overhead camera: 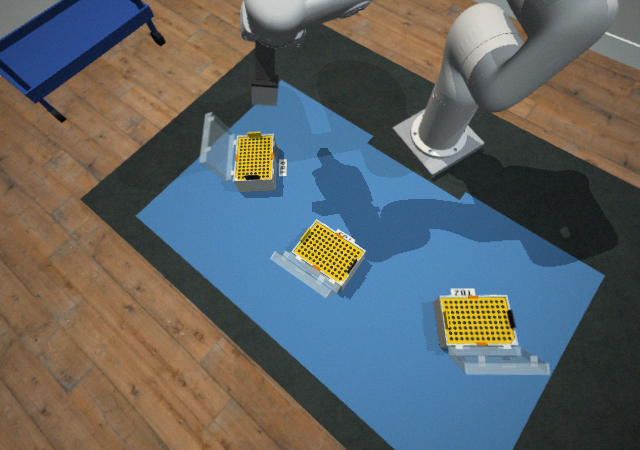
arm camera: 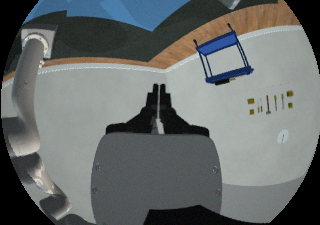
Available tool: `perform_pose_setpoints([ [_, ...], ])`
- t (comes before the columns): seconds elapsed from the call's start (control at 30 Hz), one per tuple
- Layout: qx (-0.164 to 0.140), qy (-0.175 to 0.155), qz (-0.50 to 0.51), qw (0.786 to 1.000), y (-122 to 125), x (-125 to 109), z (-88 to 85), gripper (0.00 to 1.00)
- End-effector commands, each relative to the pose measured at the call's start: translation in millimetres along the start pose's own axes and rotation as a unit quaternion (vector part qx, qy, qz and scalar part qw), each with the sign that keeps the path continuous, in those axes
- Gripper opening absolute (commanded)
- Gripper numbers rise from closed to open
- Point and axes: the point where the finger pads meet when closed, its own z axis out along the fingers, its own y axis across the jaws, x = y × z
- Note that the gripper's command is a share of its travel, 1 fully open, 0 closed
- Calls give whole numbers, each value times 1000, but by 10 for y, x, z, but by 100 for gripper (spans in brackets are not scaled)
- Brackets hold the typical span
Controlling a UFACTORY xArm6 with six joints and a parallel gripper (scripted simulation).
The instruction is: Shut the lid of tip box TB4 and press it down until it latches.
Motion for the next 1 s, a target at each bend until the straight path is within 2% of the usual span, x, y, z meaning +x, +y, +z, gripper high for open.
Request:
perform_pose_setpoints([
  [0.0, 9, 30, -48, 998, -69, 146, -46, 0],
  [0.43, 16, 106, -172, 979, -273, 547, -169, 0],
  [0.67, 16, 106, -172, 979, -273, 547, -169, 0],
  [0.97, 16, 106, -172, 979, -375, 833, 164, 0],
])
